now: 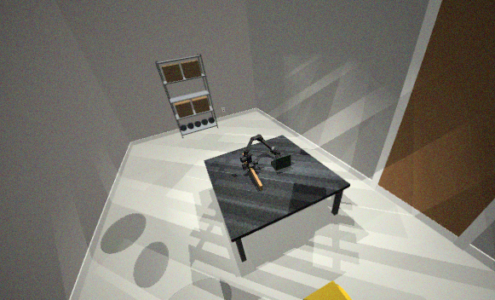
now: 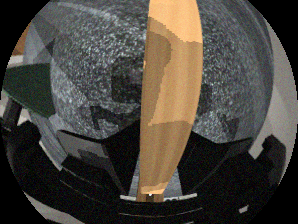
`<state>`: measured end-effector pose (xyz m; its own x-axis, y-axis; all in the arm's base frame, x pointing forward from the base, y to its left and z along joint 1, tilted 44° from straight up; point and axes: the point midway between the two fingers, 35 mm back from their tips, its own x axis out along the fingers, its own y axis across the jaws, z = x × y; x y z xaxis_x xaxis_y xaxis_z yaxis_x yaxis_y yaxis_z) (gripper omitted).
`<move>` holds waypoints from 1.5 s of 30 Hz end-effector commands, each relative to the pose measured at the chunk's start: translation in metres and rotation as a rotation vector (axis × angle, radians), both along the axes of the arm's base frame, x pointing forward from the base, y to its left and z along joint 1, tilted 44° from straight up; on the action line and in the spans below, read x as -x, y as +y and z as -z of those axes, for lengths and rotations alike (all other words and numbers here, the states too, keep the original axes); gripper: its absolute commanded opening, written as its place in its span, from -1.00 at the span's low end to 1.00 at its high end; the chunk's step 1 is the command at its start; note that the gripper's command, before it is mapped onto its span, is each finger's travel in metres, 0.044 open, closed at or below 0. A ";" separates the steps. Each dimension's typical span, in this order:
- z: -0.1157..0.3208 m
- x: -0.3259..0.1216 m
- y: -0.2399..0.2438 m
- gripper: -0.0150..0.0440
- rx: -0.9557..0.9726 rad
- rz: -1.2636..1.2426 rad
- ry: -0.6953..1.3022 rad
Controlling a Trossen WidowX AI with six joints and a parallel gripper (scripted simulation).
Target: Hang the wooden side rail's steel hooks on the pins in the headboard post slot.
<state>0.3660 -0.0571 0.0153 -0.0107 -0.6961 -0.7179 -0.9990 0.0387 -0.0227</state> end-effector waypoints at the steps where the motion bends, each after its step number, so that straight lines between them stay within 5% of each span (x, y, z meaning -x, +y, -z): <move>1: -0.002 -0.001 0.001 -0.49 0.001 -0.008 -0.005; 45: -0.006 -0.003 -0.001 -0.49 0.001 -0.008 -0.005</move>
